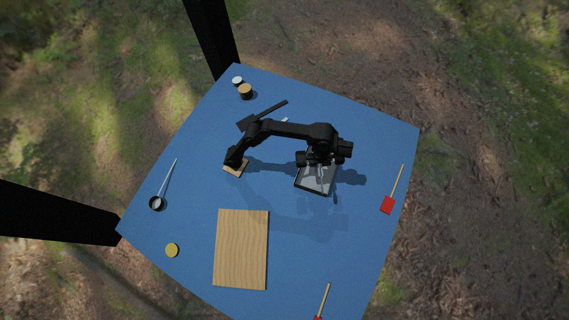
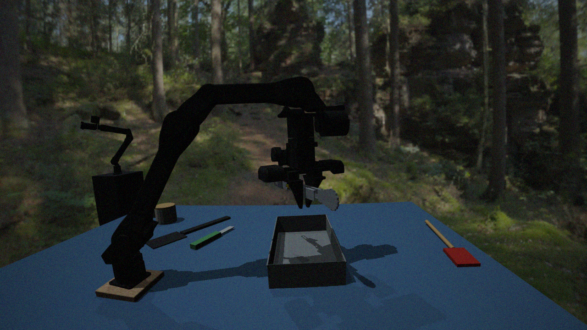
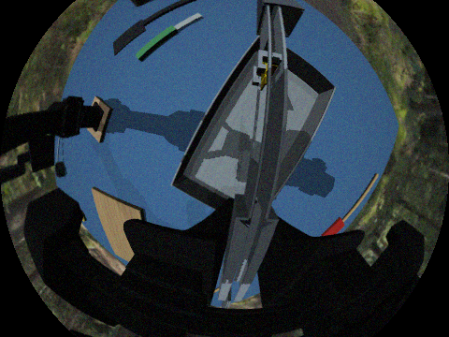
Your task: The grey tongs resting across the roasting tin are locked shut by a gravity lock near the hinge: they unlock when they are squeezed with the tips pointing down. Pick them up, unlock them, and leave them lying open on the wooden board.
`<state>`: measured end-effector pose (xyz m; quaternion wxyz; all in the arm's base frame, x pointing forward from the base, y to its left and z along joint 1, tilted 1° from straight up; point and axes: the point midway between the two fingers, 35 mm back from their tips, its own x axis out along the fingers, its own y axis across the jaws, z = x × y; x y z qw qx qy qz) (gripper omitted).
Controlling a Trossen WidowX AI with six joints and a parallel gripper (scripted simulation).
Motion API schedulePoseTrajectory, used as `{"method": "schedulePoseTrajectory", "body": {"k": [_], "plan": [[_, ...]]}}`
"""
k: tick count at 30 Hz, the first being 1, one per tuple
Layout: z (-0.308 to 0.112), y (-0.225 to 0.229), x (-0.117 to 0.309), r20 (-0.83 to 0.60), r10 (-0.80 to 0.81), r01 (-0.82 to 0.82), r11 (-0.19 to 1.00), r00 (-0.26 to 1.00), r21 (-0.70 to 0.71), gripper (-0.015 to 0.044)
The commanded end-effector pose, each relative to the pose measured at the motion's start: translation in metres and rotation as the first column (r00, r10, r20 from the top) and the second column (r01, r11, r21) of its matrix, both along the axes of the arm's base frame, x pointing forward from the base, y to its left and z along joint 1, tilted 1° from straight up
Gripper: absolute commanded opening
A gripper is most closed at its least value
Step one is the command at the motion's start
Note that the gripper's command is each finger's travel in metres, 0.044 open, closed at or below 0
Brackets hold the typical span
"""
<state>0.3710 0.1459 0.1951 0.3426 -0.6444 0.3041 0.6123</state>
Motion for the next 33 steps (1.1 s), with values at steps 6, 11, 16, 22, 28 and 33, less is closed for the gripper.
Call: {"method": "schedulePoseTrajectory", "body": {"k": [6,11,16,22,28,33], "plan": [[0.002,-0.016,0.008,-0.011,-0.348,0.349,0.937,0.937,0.033,-0.015],[0.002,-0.026,0.011,-0.023,-0.528,0.528,0.848,0.849,0.042,-0.015],[0.003,-0.036,0.014,-0.037,-0.685,0.686,0.726,0.728,0.05,-0.015],[0.003,-0.047,0.018,-0.055,-0.837,0.839,0.541,0.544,0.057,-0.015],[0.003,-0.059,0.021,-0.075,-0.941,0.944,0.326,0.33,0.058,-0.015],[0.003,-0.069,0.023,-0.092,-0.986,0.99,0.132,0.137,0.057,-0.015]]}}
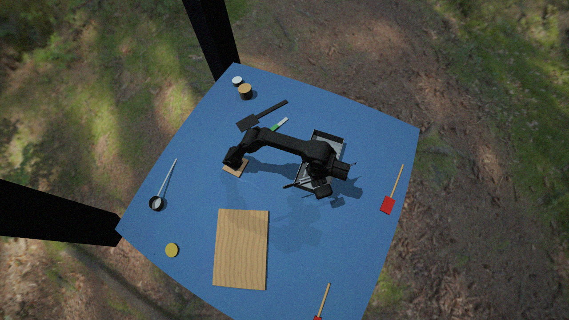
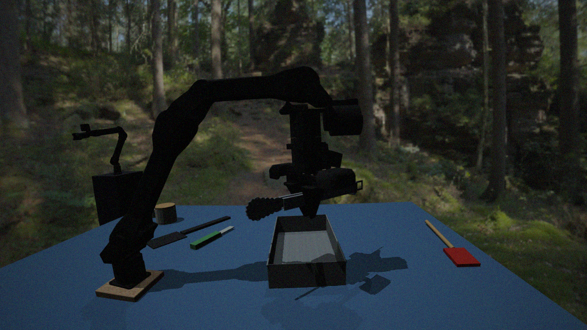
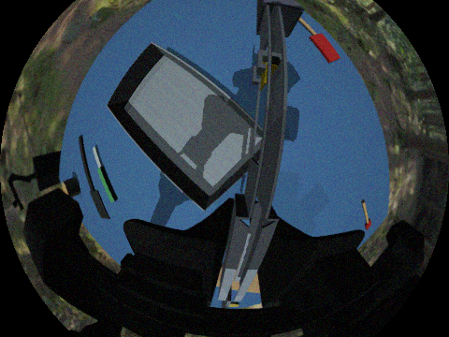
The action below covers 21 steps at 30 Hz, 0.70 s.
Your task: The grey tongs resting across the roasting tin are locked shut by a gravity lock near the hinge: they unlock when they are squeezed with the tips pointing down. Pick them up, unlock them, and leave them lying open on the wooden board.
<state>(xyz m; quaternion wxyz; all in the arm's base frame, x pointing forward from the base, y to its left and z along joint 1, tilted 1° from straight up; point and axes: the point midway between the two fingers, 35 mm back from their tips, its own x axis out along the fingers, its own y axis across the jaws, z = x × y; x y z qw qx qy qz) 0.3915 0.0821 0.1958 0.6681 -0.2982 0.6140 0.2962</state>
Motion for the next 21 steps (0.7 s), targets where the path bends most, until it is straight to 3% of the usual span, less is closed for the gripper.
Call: {"method": "schedulePoseTrajectory", "body": {"k": [1,11,21], "plan": [[0.003,-0.007,0.003,0.003,-0.155,0.155,0.988,0.988,0.021,-0.015],[0.003,-0.027,0.007,-0.02,-0.526,0.526,0.849,0.85,0.047,-0.015],[0.003,-0.047,0.01,-0.051,-0.813,0.815,0.576,0.579,0.063,-0.015]]}}
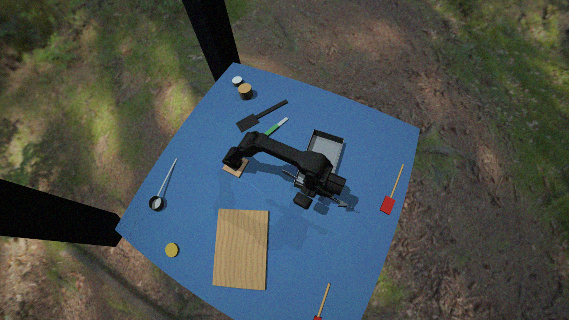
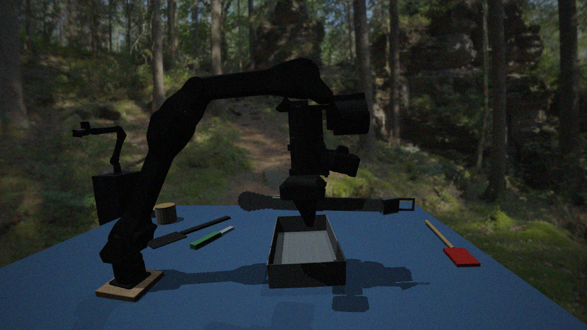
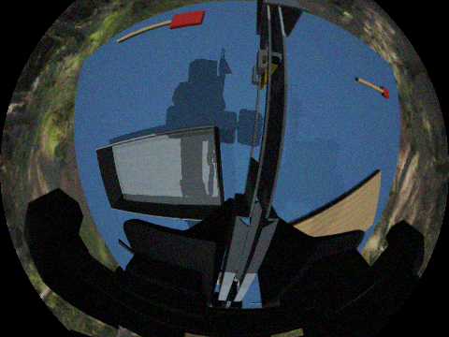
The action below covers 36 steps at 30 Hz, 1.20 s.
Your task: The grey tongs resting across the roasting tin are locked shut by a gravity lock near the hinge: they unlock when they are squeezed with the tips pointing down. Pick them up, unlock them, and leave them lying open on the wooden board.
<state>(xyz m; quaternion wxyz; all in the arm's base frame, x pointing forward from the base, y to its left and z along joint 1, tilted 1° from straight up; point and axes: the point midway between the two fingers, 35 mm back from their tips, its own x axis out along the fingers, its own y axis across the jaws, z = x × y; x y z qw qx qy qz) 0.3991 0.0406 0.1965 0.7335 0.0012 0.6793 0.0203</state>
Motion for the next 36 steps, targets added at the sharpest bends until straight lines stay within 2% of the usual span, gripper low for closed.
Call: {"method": "schedulePoseTrajectory", "body": {"k": [1,8,16,26,36], "plan": [[0.003,-0.007,0.002,0.004,-0.154,0.154,0.988,0.988,0.019,-0.015],[0.003,-0.021,0.004,-0.011,-0.42,0.42,0.907,0.908,0.04,-0.015],[0.003,-0.037,0.004,-0.035,-0.682,0.683,0.729,0.731,0.057,-0.015],[0.004,-0.057,0.005,-0.071,-0.91,0.912,0.405,0.409,0.069,-0.015],[0.004,-0.077,0.004,-0.108,-0.994,0.998,0.018,0.025,0.066,-0.015]]}}
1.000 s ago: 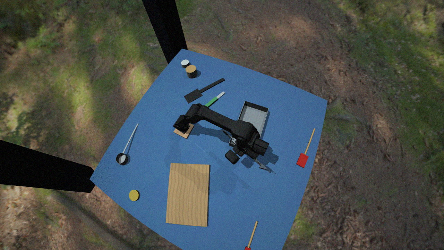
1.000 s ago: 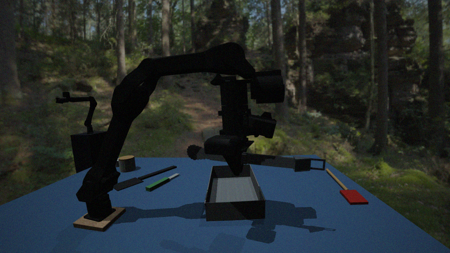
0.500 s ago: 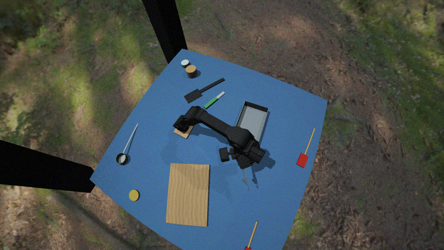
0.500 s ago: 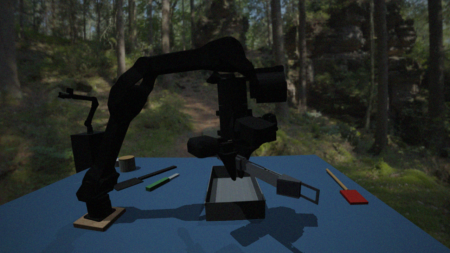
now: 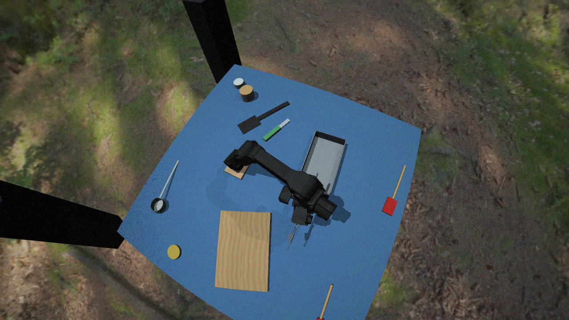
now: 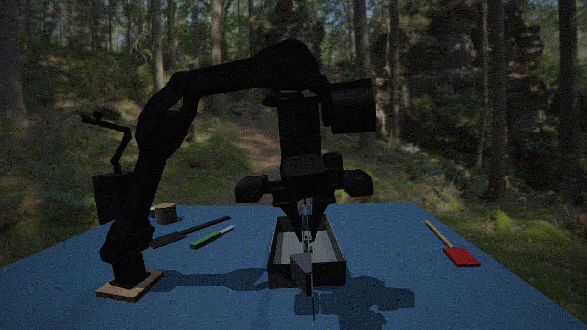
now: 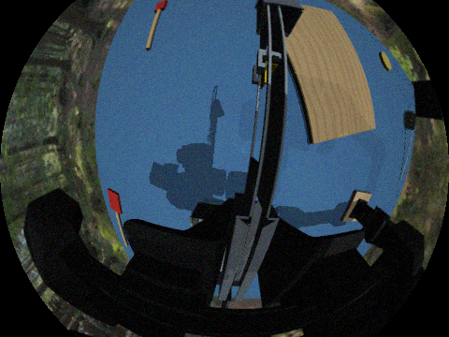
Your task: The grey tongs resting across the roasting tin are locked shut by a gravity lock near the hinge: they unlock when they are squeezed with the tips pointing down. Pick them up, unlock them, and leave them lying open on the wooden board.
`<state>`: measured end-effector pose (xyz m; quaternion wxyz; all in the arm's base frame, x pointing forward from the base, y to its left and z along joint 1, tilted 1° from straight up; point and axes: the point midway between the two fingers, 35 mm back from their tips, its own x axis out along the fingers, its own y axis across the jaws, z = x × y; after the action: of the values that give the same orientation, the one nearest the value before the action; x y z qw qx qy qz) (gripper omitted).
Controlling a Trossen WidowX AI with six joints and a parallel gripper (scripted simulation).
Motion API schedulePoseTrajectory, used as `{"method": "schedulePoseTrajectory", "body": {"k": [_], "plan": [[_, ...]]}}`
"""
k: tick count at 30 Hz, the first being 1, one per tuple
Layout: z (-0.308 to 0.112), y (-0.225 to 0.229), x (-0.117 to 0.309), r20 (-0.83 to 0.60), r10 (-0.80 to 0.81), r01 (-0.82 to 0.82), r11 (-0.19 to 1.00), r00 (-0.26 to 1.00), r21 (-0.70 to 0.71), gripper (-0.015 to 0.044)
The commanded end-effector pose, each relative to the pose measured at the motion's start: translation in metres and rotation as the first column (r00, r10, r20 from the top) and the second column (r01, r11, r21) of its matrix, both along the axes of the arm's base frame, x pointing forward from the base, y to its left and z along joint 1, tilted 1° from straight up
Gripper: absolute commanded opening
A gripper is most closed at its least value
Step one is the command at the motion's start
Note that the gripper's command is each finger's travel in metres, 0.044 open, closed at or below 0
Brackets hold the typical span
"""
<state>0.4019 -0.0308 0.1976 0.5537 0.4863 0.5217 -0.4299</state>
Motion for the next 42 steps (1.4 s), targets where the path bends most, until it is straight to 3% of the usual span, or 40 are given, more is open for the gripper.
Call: {"method": "schedulePoseTrajectory", "body": {"k": [1,12,15,24,42], "plan": [[0.003,-0.008,0.001,0.004,-0.154,0.154,0.988,0.988,0.017,-0.015],[0.003,-0.03,-0.001,-0.022,-0.557,0.558,0.828,0.83,0.052,-0.015],[0.003,-0.033,-0.002,-0.026,-0.606,0.606,0.794,0.795,0.056,-0.015],[0.003,-0.042,-0.003,-0.02,-0.58,0.58,0.813,0.814,0.051,-0.015],[0.002,-0.134,-0.029,0.015,-0.242,0.243,0.97,0.97,-0.018,-0.015]]}}
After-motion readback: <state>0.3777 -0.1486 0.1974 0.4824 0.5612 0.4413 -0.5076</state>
